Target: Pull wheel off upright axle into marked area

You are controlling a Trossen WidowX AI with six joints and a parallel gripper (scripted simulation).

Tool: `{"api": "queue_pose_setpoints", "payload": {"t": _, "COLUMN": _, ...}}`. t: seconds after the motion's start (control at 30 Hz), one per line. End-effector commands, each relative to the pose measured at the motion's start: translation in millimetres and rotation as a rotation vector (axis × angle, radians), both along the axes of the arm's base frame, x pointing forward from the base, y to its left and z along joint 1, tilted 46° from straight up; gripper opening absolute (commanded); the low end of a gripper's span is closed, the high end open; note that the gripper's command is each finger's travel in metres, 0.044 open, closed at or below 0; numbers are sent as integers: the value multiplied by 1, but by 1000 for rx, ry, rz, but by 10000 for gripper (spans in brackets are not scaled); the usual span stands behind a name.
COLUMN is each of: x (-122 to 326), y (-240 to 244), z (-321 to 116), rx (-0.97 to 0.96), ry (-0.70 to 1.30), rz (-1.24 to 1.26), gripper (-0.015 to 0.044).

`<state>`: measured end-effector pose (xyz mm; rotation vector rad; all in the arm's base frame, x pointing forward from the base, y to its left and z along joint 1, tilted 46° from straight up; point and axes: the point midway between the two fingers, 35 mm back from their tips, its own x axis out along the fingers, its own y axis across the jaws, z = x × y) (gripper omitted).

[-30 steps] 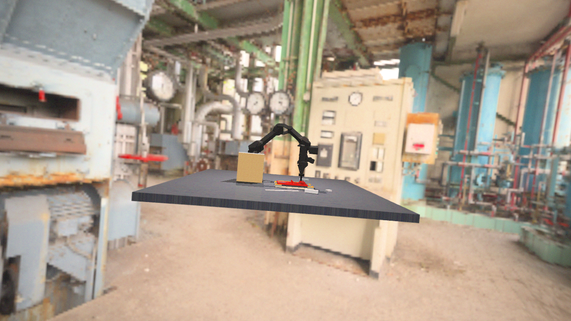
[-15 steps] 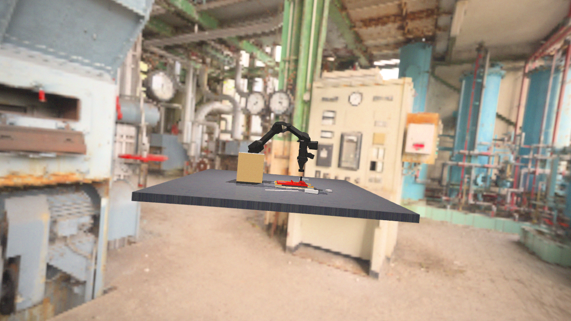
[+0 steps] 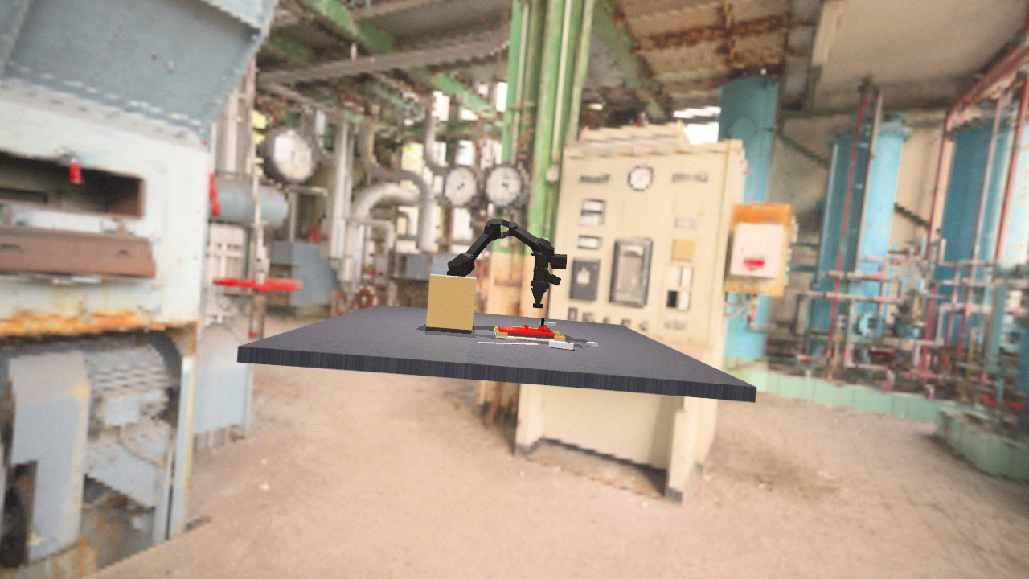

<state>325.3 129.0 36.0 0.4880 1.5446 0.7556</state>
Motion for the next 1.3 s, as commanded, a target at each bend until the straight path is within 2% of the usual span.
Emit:
{"api": "queue_pose_setpoints", "payload": {"t": 0.0, "x": -11, "y": 8, "z": 11, "rx": 4, "ry": 6, "rz": -4, "gripper": 0}}
{"api": "queue_pose_setpoints", "payload": {"t": 0.53, "x": -45, "y": 30, "z": 44, "rx": 8, "ry": 2, "rz": -2, "gripper": 0}}
{"api": "queue_pose_setpoints", "payload": {"t": 0.93, "x": -47, "y": 48, "z": 26, "rx": 8, "ry": 2, "rz": -2, "gripper": 0}}
{"api": "queue_pose_setpoints", "payload": {"t": 1.27, "x": -52, "y": 84, "z": -9, "rx": 8, "ry": 2, "rz": -1, "gripper": 0}}
